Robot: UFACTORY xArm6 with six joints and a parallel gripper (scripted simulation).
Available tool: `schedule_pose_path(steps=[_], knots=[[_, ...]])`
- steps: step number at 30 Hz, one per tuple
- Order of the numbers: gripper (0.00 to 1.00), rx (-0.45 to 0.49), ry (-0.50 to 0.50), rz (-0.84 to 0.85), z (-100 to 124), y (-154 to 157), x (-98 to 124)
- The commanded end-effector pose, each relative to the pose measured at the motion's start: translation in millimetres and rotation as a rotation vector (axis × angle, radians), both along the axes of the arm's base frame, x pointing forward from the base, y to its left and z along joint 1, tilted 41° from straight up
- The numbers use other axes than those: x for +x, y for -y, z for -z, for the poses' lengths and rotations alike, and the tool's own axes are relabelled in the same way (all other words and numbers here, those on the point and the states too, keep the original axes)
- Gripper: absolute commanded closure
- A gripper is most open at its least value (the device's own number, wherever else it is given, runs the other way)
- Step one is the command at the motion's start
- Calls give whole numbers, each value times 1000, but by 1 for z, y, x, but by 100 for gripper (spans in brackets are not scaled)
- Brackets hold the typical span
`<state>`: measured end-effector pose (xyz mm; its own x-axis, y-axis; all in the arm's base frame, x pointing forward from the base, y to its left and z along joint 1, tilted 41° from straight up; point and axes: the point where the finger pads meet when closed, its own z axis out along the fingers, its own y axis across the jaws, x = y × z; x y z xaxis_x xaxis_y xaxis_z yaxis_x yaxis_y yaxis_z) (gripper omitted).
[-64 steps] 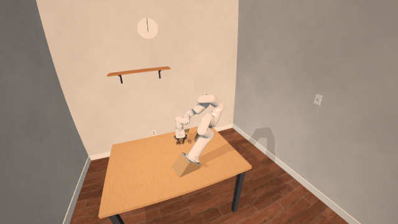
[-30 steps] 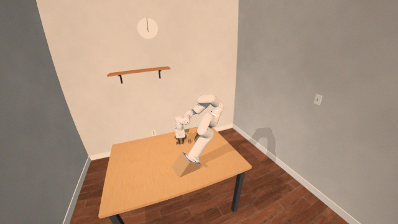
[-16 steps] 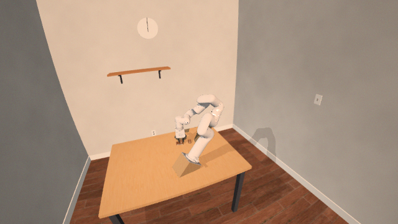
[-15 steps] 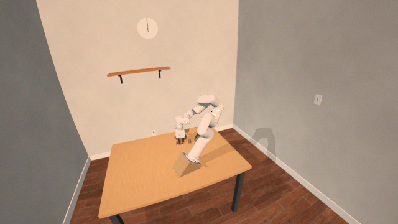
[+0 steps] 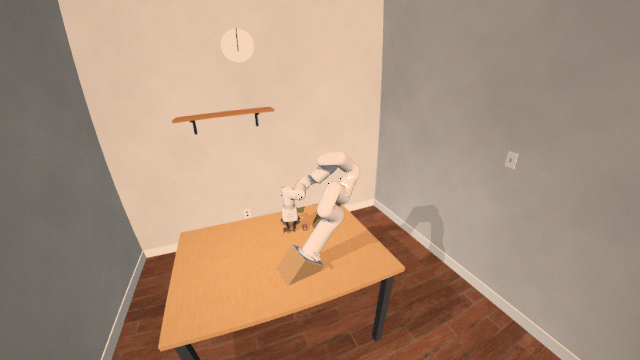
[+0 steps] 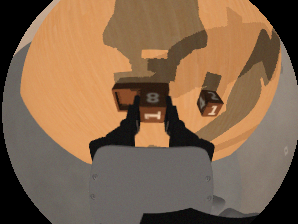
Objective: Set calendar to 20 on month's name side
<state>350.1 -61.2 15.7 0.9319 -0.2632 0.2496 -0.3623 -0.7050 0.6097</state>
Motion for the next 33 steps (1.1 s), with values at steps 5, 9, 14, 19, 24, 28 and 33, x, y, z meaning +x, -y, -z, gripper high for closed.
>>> schedule_pose_path(steps=[5,9,14,19,24,28,33], knots=[[71,1,4,-2,-18,-16,1],[71,1,4,-2,-34,-30,1],[71,1,4,-2,-62,-55,0],[71,1,4,-2,-75,-65,0],[71,1,4,-2,-75,-66,0],[71,1,4,-2,-75,-66,0],[71,3,4,-2,-53,-92,18]])
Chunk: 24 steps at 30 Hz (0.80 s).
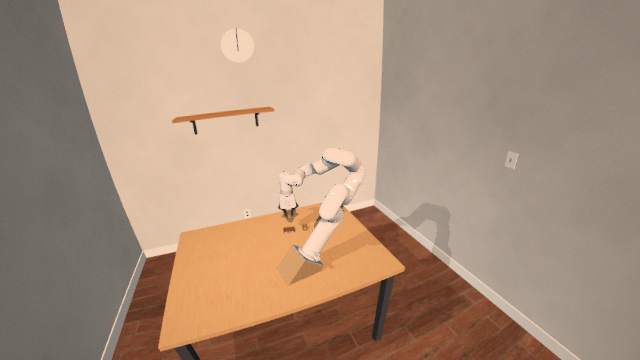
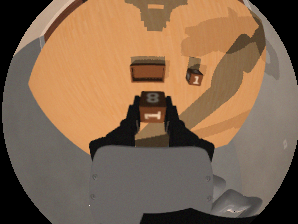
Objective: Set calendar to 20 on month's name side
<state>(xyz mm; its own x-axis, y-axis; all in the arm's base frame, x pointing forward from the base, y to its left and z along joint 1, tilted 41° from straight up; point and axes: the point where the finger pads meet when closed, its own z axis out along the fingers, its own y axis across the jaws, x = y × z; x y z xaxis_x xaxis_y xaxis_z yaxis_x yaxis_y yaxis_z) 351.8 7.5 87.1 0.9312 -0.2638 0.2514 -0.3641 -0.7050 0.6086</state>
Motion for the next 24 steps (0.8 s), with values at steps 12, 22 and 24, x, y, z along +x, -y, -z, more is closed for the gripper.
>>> schedule_pose_path(steps=[12,22,24], knots=[[71,1,2,-2,81,-81,44],[71,1,2,-2,81,-81,44],[71,1,2,-2,81,-81,44]])
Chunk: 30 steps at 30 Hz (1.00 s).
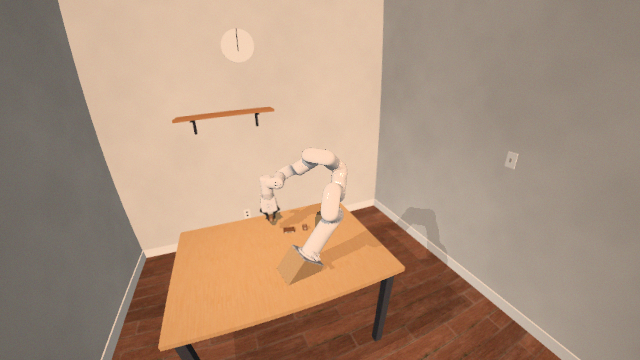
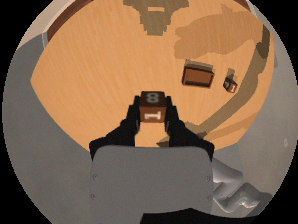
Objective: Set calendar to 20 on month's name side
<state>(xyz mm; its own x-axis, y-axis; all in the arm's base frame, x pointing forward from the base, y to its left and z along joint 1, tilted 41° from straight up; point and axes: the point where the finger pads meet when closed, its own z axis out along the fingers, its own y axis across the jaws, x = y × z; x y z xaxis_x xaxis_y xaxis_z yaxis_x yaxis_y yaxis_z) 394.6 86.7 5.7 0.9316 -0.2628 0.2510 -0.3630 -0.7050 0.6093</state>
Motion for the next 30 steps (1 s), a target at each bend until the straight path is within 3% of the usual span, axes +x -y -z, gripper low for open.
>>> schedule_pose_path(steps=[1,8,30], knots=[[71,2,2,-1,0,-1,1],[71,1,2,-1,8,6,1],[71,1,2,-1,69,58,4]])
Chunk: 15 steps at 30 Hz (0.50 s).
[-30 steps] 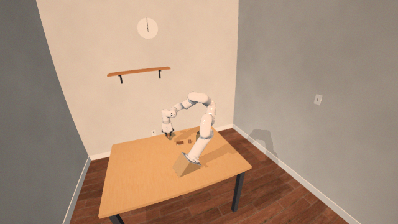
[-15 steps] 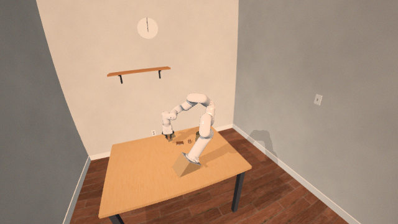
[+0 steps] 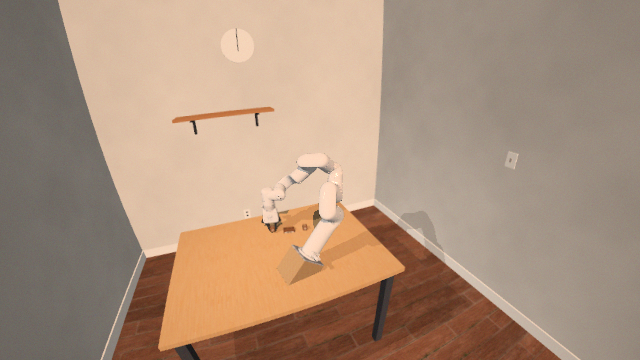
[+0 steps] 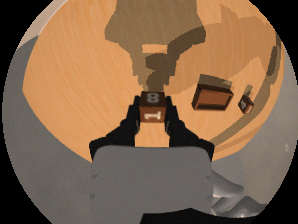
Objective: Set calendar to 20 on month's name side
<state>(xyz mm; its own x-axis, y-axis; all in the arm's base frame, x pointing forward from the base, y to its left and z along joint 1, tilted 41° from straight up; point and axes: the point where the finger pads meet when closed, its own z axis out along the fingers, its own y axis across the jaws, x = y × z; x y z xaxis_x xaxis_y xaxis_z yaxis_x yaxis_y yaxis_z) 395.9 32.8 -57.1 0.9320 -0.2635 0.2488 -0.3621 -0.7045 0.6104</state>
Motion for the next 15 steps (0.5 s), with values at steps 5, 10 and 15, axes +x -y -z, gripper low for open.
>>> schedule_pose_path(steps=[5,10,15], knots=[[71,2,5,-2,9,7,3],[71,2,5,-2,9,7,3],[71,2,5,-2,9,7,3]])
